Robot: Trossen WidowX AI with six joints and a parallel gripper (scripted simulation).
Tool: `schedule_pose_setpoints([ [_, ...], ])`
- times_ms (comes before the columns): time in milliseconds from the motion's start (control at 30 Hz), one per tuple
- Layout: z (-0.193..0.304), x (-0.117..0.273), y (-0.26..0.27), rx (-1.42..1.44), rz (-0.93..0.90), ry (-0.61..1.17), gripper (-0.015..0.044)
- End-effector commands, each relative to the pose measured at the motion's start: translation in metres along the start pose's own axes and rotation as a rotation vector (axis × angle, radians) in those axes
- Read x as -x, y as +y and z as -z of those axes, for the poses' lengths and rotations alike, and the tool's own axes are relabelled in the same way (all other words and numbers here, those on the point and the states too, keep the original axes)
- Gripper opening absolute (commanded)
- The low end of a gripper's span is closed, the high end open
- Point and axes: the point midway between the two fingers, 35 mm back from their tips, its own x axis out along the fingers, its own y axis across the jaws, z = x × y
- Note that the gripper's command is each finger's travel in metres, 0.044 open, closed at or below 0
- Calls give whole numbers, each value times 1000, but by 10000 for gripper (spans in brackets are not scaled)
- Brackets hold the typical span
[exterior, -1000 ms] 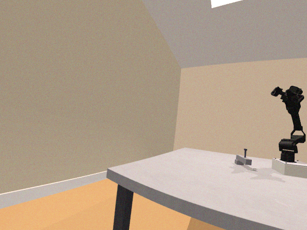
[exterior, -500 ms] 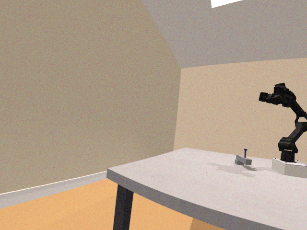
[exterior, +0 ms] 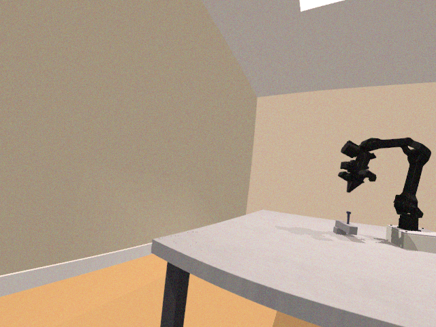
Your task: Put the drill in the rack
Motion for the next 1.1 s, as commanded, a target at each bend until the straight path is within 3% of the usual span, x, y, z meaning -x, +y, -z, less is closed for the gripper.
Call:
schedule_pose_setpoints([
  [0, 28, -40, -21, -173, 4, 241, 0],
  [133, 50, -62, -32, -281, 5, 404, 0],
  [1067, 56, -75, -30, -281, 5, 404, 0],
])
